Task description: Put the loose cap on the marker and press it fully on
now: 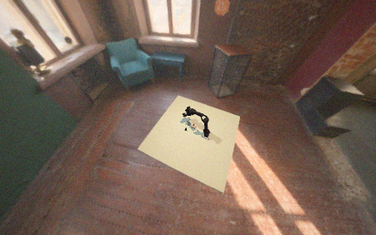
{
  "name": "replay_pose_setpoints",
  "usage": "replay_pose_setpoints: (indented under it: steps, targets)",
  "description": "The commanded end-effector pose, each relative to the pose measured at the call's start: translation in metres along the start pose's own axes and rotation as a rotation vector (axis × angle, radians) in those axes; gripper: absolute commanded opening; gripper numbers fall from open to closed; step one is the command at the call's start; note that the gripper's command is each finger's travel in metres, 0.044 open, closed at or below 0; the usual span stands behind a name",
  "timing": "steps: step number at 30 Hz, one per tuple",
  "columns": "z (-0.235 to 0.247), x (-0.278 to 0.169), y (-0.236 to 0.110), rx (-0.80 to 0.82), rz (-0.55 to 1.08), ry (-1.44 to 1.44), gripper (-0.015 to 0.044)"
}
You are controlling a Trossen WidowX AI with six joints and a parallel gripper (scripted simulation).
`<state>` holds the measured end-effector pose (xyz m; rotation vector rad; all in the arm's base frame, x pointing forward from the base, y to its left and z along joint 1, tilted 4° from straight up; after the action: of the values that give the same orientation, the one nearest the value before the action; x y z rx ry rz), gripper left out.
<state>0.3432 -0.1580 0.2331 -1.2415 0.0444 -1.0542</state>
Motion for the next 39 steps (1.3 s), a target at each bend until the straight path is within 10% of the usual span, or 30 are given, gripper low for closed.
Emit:
replay_pose_setpoints:
  steps: [1,14,39]
  targets:
    - [0.054,-0.035,-0.003,-0.091,0.204,0.227,0.0251]
    - [0.129,-0.11,-0.038,-0.447,0.415,0.526,0.0251]
    - [0.116,-0.135,0.004,-0.451,0.415,0.529,0.0251]
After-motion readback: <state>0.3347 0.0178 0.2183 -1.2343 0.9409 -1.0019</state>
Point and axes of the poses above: the point midway between the two fingers, 35 mm back from their tips, its own y axis out along the fingers, its own z axis across the jaws, x = y × z, the point moved 10 cm from there along -y, back along the fingers
